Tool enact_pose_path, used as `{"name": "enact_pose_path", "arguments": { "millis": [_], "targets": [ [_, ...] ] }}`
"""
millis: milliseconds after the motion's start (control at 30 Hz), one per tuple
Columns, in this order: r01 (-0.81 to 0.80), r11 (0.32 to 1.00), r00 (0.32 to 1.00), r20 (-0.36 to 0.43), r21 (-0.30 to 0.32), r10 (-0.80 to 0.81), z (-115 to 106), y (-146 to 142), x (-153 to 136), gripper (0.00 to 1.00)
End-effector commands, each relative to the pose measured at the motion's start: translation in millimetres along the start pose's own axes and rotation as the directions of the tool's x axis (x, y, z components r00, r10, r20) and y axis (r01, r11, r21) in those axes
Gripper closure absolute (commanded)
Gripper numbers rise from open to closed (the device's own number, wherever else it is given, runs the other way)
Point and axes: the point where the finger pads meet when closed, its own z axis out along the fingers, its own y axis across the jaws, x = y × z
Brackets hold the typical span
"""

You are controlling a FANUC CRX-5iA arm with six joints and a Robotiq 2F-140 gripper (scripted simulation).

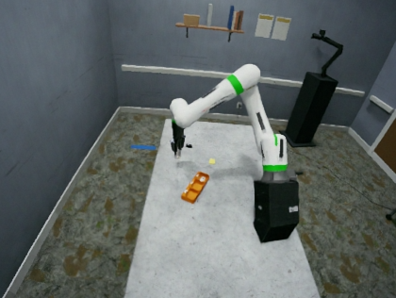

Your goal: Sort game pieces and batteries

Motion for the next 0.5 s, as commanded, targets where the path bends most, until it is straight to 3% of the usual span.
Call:
{"name": "enact_pose_path", "arguments": {
  "millis": [0, 467],
  "targets": [
    [-0.001, 1.0, 1.0, 0.006, 0.0, 0.001, -1, -1, 20, 0.79],
    [-0.001, 1.0, 1.0, 0.006, 0.0, 0.001, -1, -6, 98, 0.79]
  ]
}}
